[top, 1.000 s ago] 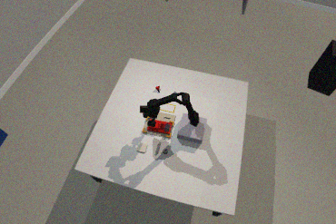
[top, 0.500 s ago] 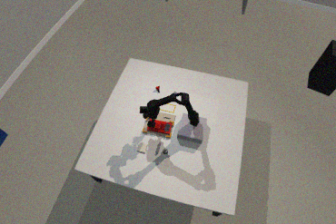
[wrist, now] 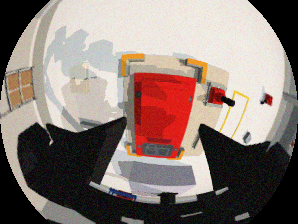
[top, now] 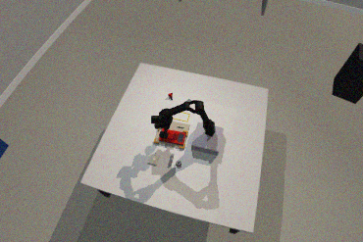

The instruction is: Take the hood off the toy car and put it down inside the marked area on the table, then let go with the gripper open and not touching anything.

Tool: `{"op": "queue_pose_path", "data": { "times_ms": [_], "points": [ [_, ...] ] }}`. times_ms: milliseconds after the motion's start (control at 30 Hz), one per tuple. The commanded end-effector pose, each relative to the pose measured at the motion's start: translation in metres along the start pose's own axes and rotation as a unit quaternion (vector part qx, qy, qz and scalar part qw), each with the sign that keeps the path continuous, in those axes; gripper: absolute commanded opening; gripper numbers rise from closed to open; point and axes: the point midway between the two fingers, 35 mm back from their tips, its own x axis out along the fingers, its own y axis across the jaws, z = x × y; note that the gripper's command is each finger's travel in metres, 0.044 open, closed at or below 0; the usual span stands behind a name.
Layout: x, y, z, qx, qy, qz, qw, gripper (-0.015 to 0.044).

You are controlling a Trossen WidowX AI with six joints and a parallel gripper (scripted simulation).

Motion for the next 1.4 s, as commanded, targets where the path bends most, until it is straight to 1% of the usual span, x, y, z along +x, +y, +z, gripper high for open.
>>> {"op": "queue_pose_path", "data": {
  "times_ms": [0, 1367],
  "points": [
    [0.005, 0.000, -0.001, -0.002, 0.003, 0.002, 1.000, 0.0440],
    [0.033, -0.002, -0.003, -0.002, 0.003, 0.002, 1.000, 0.0440]
  ]
}}
